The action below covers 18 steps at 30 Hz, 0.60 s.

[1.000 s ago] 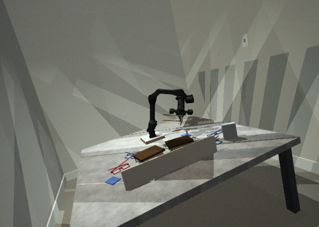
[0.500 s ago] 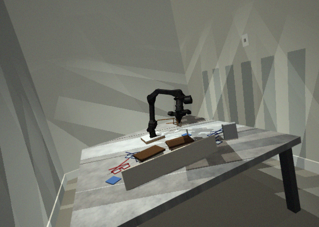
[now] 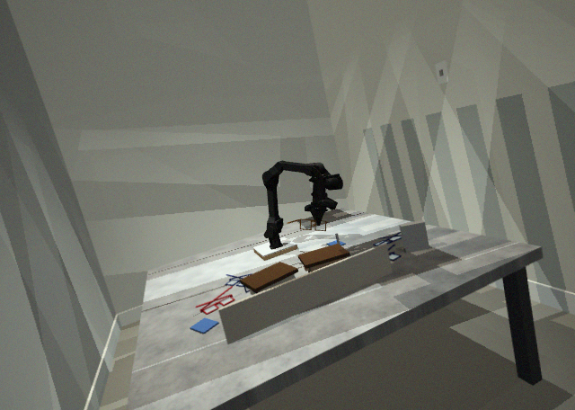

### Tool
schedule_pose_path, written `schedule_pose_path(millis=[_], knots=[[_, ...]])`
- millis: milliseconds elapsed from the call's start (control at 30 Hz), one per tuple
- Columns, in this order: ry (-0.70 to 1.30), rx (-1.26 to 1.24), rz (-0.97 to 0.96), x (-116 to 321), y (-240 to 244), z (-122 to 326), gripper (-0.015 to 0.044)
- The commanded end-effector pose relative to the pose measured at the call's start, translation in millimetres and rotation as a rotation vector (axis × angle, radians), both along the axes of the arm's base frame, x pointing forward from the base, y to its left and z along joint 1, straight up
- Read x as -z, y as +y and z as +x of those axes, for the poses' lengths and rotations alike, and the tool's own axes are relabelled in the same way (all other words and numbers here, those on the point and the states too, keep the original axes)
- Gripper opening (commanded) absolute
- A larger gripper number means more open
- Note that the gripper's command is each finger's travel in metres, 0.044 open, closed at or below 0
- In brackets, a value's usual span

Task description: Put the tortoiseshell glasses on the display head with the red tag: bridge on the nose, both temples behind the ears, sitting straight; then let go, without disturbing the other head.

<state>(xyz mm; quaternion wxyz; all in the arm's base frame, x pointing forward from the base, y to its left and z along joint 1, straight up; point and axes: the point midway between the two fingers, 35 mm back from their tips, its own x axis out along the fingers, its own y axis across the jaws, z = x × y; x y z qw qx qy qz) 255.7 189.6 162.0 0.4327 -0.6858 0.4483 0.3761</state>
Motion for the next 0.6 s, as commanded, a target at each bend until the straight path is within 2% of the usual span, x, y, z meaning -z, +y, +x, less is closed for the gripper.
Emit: schedule_pose_path(millis=[0,567], knots=[[-0.019,0.134,0.055,2,-5,0,0.0000],[-0.122,0.790,0.276,8,-29,3,0.0000]])
